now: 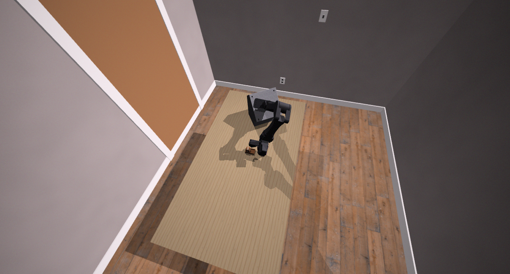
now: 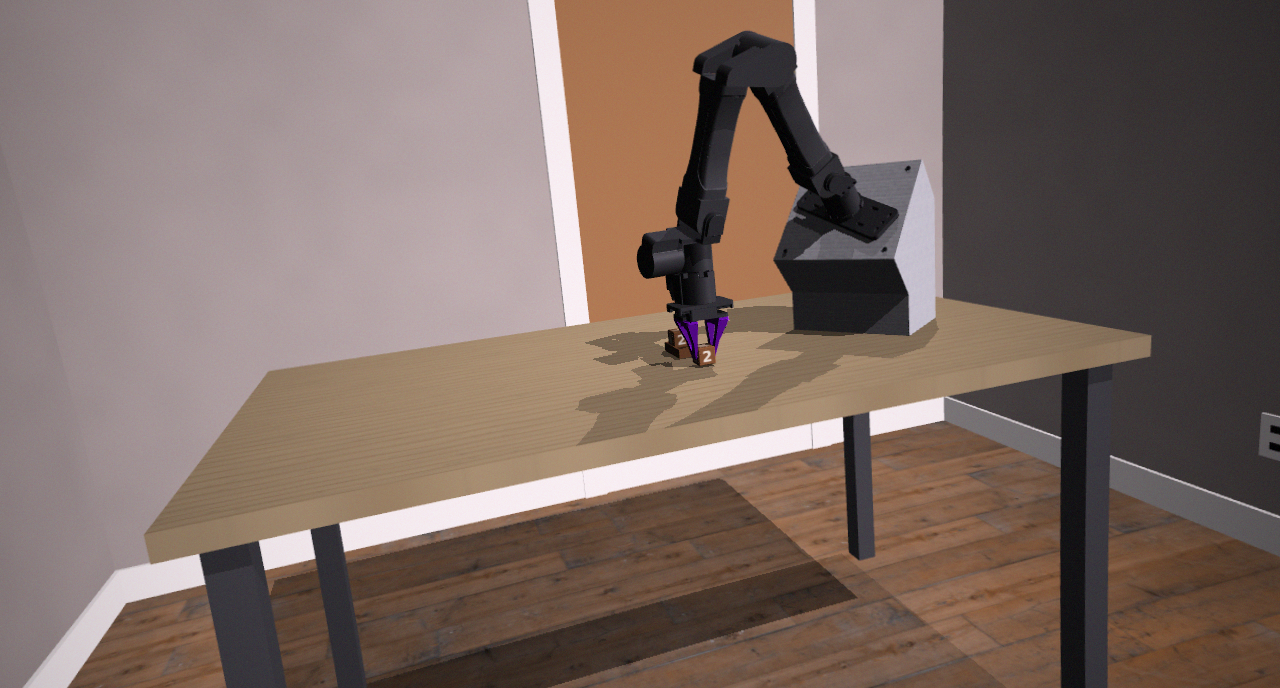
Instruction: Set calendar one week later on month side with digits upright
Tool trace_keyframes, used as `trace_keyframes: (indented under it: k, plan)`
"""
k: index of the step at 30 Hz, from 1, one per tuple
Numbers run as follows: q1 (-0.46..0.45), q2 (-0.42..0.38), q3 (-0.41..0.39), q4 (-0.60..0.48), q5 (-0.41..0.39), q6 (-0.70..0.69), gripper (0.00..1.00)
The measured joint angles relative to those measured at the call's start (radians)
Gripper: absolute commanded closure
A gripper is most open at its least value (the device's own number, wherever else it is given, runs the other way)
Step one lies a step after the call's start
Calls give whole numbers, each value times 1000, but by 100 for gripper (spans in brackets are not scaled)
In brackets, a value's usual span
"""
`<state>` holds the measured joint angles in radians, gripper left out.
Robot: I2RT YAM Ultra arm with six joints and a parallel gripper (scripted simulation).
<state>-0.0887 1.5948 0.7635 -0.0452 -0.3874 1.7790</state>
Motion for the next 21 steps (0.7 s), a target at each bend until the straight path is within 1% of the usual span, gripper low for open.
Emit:
trace_keyframes:
  k: [21]
  plan:
    - [0,9,2,8,0,0,73]
